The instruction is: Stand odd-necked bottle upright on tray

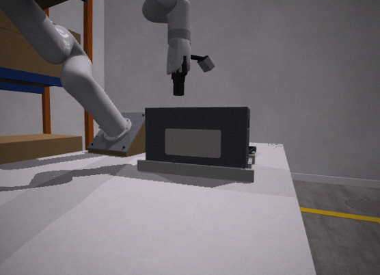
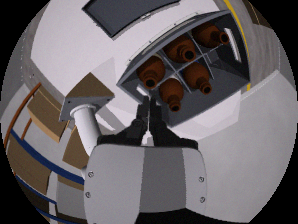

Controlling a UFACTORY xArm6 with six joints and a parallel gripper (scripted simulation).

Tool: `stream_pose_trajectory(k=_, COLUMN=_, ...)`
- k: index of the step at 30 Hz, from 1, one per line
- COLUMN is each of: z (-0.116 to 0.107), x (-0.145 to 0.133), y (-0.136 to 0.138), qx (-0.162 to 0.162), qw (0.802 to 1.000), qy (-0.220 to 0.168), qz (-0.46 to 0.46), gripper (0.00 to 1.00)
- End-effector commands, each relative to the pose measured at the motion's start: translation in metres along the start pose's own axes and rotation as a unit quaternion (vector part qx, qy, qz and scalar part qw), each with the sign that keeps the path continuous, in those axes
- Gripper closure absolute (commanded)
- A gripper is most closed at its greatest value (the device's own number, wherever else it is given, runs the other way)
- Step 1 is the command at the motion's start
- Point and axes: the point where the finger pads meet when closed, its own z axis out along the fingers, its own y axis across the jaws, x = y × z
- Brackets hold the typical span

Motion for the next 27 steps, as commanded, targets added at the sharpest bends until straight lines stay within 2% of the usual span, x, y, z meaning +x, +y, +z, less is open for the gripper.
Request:
stream_pose_trajectory(k=1, z=-0.001, x=0.001, y=0.0, qx=0.0, qw=1.0, qy=0.002, qz=0.0, gripper=1.0)
stream_pose_trajectory(k=4, z=-0.002, x=0.004, y=0.003, qx=0.0, qw=1.0, qy=0.002, qz=0.0, gripper=1.0)
stream_pose_trajectory(k=7, z=-0.01, x=0.032, y=0.031, qx=0.0, qw=1.0, qy=0.003, qz=0.0, gripper=1.0)
stream_pose_trajectory(k=13, z=-0.013, x=0.061, y=0.061, qx=0.001, qw=1.0, qy=0.003, qz=0.0, gripper=1.0)
stream_pose_trajectory(k=15, z=-0.013, x=0.061, y=0.061, qx=0.001, qw=1.0, qy=0.003, qz=0.0, gripper=1.0)
stream_pose_trajectory(k=16, z=-0.013, x=0.077, y=0.078, qx=0.001, qw=1.0, qy=0.003, qz=0.0, gripper=1.0)
stream_pose_trajectory(k=27, z=-0.001, x=0.123, y=0.129, qx=0.0, qw=1.0, qy=0.002, qz=0.0, gripper=1.0)
